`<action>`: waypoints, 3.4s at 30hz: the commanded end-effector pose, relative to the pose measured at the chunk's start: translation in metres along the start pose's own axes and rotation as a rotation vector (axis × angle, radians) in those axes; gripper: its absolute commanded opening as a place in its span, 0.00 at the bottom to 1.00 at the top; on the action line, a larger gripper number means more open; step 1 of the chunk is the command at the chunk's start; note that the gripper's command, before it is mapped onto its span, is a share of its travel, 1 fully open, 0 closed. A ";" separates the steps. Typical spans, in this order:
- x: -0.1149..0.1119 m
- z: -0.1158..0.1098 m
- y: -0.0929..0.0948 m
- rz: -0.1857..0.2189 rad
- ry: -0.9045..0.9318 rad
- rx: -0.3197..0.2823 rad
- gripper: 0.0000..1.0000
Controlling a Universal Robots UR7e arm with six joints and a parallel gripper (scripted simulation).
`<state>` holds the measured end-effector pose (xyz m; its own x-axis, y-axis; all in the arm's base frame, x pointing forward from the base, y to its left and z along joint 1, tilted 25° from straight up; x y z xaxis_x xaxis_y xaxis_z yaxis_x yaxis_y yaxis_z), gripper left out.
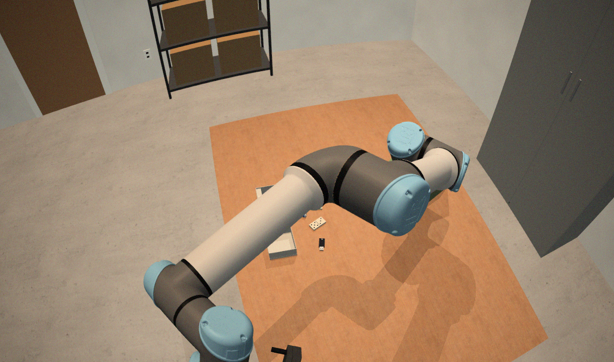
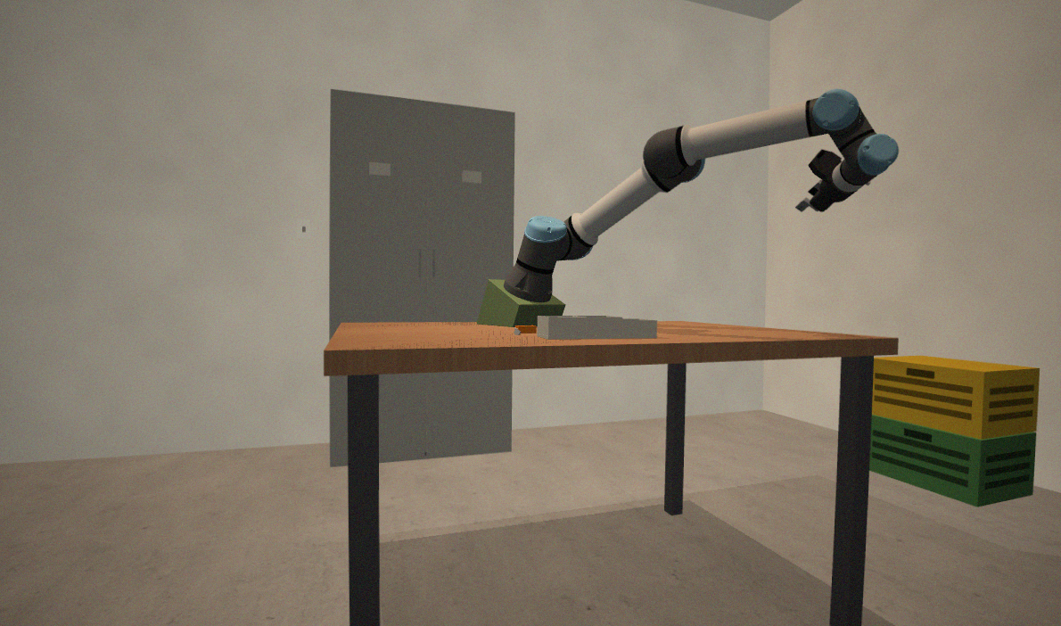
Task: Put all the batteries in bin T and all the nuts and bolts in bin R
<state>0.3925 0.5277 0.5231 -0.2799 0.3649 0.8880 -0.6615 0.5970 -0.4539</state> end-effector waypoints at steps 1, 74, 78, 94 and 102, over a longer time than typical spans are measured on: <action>0.001 0.001 0.000 0.000 -0.002 -0.001 1.00; -0.161 0.024 -0.116 0.105 -0.047 -0.214 0.31; -0.162 0.025 -0.118 0.104 -0.046 -0.213 0.31; -0.179 0.079 -0.170 0.202 -0.063 -0.351 0.31; -0.185 0.095 -0.185 0.201 -0.064 -0.350 0.31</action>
<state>0.5003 0.2940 0.4495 -0.4244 0.4592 0.7804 -0.3234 0.7281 -0.6044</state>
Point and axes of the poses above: the point where the finger pads meet when closed, its own y axis out along the fingers, its own x axis across the jaws, z = x × y, the point moved 4 cm from there along -y, back along the fingers, and after that the axes turned 14 degrees about -y, right-handed, at the moved point
